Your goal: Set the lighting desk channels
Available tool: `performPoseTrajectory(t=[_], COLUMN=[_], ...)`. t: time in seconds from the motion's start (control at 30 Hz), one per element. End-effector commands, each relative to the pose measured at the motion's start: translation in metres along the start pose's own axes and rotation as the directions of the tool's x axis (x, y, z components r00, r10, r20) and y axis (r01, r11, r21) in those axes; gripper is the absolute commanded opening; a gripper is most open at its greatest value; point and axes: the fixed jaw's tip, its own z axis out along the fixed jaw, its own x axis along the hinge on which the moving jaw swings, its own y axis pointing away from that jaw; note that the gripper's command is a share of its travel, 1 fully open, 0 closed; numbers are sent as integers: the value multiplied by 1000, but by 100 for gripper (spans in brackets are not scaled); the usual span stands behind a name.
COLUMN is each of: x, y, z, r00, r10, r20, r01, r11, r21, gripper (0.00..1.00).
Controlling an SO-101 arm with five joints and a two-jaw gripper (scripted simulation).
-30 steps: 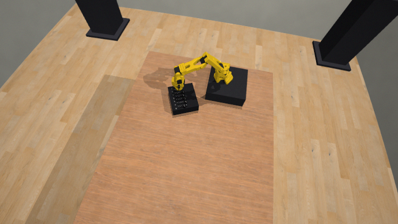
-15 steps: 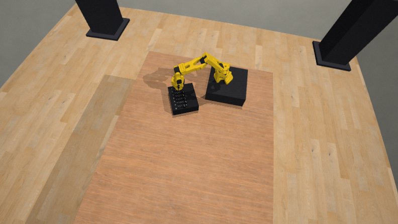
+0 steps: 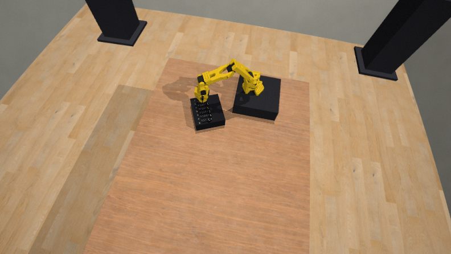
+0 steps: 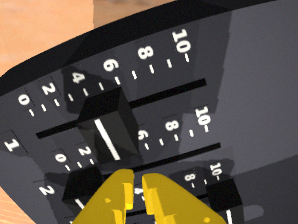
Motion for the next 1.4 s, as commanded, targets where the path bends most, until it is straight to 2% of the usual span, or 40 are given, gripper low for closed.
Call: performPoseTrajectory(t=[0.0, 0.5, 1.37], x=[-2, -5, -3], y=[0, -8, -4], z=[-4, -3, -3], r00=[1000, 1000, 1000], r10=[1, 0, -2], r20=[-10, -10, -10], r01=[-1, 0, 2], r11=[1000, 1000, 1000], r21=[-22, -22, -22], gripper=[0, 0, 0])
